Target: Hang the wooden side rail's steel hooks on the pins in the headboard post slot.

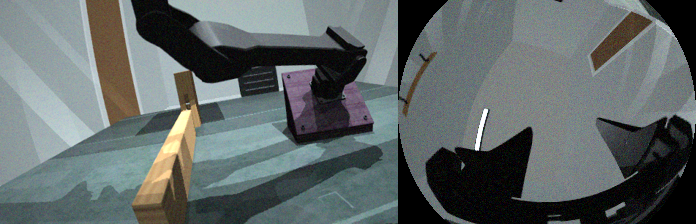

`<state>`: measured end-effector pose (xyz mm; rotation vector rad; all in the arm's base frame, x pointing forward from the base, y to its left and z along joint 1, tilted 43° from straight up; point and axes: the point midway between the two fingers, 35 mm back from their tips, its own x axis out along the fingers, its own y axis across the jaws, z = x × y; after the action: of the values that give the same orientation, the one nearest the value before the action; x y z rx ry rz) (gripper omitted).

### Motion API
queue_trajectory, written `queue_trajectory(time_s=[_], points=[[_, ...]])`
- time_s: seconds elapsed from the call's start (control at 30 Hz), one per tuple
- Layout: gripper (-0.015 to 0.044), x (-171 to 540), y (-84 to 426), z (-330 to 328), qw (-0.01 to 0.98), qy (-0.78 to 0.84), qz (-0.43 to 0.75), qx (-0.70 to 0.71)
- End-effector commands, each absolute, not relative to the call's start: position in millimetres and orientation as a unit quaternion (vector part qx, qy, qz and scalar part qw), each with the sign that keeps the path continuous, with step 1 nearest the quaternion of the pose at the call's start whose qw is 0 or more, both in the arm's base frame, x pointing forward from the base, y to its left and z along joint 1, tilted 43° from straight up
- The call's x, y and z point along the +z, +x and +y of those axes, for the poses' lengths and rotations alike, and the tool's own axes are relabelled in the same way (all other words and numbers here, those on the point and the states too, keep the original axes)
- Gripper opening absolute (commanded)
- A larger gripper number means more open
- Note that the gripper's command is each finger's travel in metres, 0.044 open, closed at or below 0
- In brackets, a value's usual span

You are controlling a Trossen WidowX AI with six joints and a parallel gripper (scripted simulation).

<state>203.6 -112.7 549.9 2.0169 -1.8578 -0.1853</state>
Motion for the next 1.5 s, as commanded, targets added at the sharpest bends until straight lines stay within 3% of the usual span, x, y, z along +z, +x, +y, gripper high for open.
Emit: queue_trajectory(time_s=[0.0, 0.43, 0.9, 1.47], points=[[0.0426, 550.5, 202.2, -112.4, 0.193, 0.721, -0.662, -0.063], [0.0440, 581.5, 109.0, -111.5, 0.046, 0.782, -0.610, 0.118], [0.0440, 568.9, 4.5, -170.7, -0.173, 0.803, -0.499, 0.277], [0.0440, 515.8, -37.2, -259.8, -0.366, 0.767, -0.384, 0.361]])
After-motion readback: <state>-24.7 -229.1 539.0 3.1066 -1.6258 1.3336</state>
